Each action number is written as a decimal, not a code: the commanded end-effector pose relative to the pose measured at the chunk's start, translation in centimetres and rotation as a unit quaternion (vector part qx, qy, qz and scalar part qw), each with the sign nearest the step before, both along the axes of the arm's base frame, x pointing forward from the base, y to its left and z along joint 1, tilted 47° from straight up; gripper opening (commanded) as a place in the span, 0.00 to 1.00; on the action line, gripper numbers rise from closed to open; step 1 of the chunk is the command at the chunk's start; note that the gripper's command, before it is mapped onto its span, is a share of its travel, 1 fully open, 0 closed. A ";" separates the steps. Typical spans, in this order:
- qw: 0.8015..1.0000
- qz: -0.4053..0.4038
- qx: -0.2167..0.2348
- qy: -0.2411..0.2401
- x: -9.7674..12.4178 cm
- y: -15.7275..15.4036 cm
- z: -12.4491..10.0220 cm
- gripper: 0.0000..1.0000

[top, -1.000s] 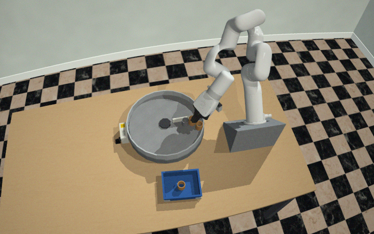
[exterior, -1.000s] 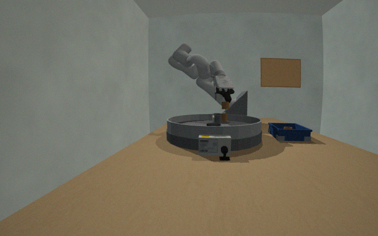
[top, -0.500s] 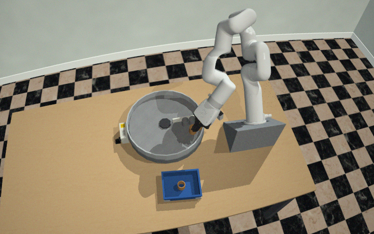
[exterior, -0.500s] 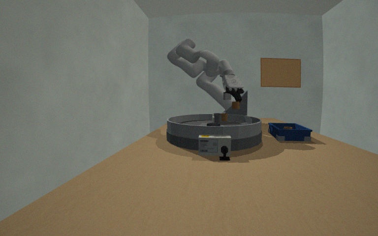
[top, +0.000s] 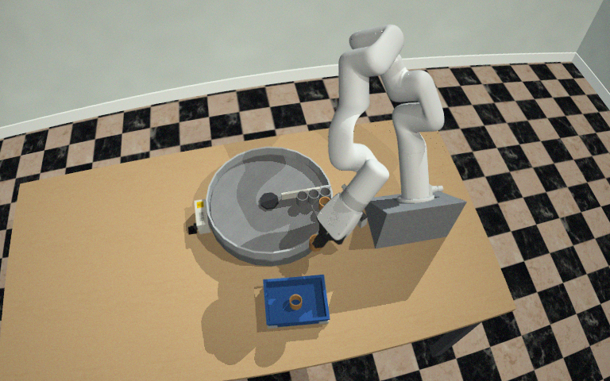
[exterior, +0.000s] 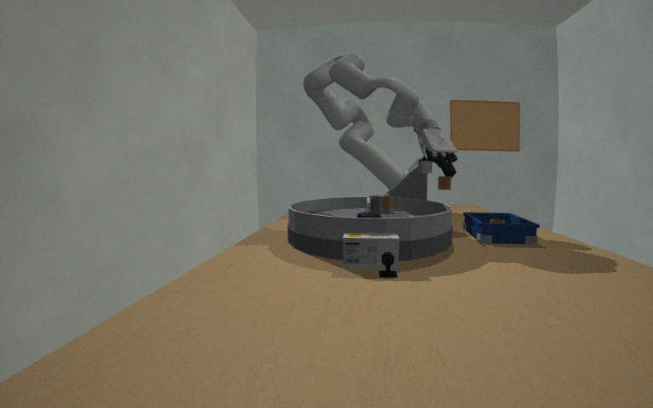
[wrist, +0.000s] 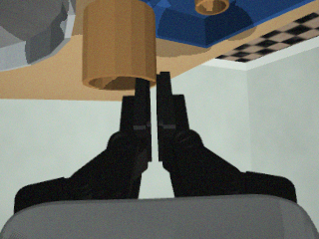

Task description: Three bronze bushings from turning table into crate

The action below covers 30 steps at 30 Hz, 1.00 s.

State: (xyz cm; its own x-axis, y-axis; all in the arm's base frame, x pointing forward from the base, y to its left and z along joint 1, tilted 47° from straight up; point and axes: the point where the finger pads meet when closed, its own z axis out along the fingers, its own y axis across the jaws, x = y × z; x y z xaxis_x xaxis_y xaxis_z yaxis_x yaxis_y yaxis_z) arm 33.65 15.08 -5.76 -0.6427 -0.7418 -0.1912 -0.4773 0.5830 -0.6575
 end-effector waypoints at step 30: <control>1.000 -0.001 -0.001 -0.004 2.3 9.5 -10.1 0.00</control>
